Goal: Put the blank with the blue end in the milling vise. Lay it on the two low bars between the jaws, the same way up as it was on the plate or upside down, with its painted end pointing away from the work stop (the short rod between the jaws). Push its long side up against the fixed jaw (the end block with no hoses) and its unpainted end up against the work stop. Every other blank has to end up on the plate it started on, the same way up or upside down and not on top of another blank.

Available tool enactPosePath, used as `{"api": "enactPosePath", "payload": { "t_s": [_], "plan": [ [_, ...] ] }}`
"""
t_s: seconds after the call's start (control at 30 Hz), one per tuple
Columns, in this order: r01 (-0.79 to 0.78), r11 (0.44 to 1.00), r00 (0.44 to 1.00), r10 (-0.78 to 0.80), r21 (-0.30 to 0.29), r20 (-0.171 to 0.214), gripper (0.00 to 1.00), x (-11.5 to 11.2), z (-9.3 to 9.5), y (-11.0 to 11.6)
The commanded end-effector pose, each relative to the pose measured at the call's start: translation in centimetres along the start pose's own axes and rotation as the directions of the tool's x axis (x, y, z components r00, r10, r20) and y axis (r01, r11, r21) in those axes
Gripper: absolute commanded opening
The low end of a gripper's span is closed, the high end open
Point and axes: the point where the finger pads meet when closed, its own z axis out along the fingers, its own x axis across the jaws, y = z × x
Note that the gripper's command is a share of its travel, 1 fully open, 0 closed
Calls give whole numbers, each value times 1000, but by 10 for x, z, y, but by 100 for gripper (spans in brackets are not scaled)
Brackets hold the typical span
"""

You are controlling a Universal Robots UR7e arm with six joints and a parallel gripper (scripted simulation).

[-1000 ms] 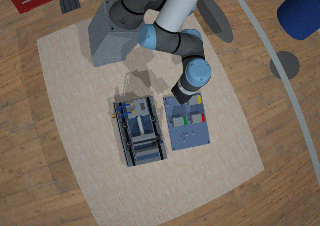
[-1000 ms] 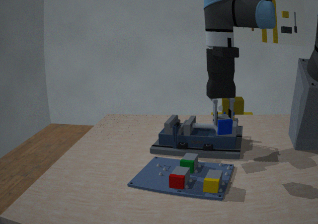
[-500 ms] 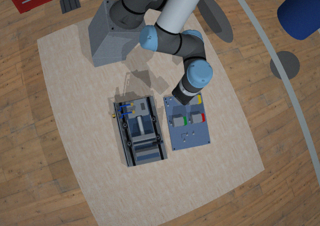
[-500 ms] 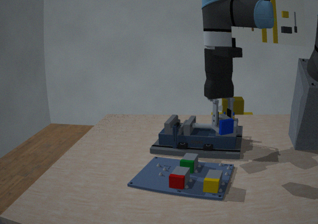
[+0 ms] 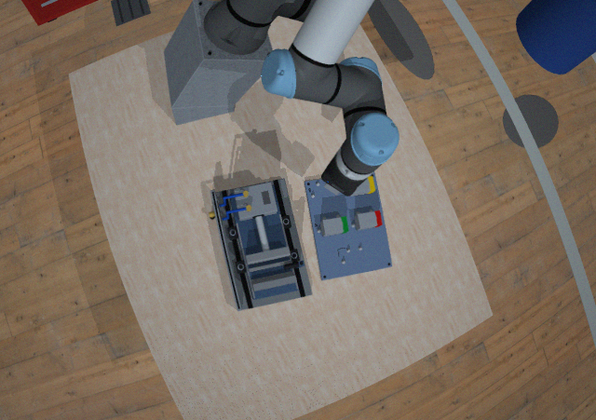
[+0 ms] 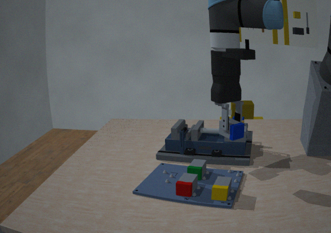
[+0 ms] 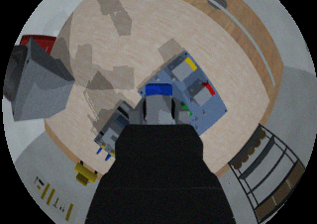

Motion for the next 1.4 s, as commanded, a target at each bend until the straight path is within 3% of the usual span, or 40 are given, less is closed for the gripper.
{"api": "enactPosePath", "payload": {
  "t_s": [0.0,0.2,0.6,0.77,1.17,1.33,1.37],
  "plan": [
    [29,1000,1000,-29,3,-2,0,2,-1,1],
    [233,973,973,-233,5,-4,0,2,-1,1],
    [233,973,973,-233,5,-4,0,2,-1,1],
    [432,902,902,-432,3,-3,0,0,0,0],
    [432,902,902,-432,3,-3,0,0,0,0],
    [611,792,792,-611,2,-2,0,1,-1,1],
    [611,792,792,-611,2,-2,0,1,-1,1]
  ]
}}
